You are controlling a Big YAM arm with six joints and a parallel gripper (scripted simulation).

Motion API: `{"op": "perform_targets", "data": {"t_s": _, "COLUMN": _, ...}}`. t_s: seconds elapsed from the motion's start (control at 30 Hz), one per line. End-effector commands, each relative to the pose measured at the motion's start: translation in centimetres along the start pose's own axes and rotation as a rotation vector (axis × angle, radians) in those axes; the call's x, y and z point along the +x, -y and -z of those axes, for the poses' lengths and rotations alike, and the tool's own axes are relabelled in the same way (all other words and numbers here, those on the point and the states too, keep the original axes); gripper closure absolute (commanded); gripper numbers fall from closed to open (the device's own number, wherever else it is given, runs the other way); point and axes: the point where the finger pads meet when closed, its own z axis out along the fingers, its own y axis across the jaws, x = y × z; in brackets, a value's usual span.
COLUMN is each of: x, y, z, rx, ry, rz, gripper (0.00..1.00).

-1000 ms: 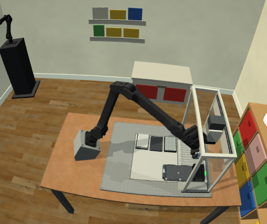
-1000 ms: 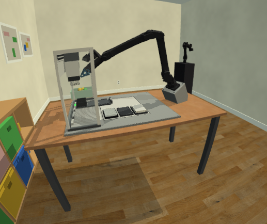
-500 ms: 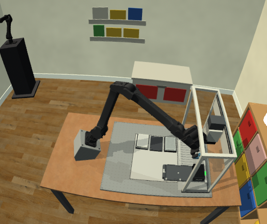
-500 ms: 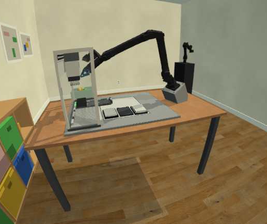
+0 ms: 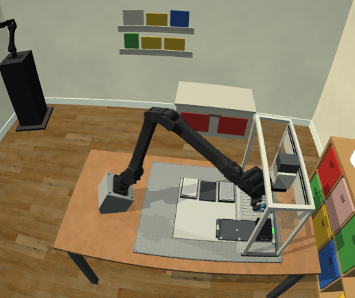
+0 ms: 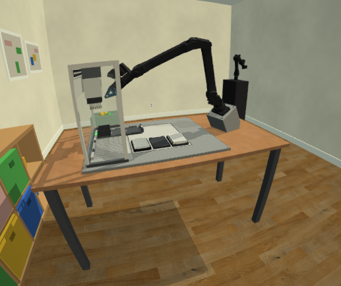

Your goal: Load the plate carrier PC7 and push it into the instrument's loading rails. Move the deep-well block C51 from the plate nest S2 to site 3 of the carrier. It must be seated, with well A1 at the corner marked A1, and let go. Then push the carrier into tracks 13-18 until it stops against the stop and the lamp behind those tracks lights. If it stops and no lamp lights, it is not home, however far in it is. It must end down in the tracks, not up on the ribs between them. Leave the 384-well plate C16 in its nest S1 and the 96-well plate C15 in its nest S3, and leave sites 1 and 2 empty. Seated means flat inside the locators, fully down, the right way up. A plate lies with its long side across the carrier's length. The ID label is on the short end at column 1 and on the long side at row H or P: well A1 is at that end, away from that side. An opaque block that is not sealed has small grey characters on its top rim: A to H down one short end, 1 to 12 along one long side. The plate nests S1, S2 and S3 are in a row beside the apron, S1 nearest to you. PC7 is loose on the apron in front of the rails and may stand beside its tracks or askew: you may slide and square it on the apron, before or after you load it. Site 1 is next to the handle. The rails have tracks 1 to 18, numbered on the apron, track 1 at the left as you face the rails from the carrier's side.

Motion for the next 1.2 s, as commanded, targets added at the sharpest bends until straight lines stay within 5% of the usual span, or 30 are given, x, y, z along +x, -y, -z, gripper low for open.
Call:
{"op": "perform_targets", "data": {"t_s": 0.0, "x": -3.4, "y": -0.2, "z": 3.1, "rx": -0.001, "ry": 0.084, "rz": 0.025, "gripper": 0.0}}
{"op": "perform_targets", "data": {"t_s": 1.17, "x": 4.4, "y": 2.5, "z": 12.3, "rx": 0.0, "ry": 0.074, "rz": 0.035, "gripper": 0.0}}
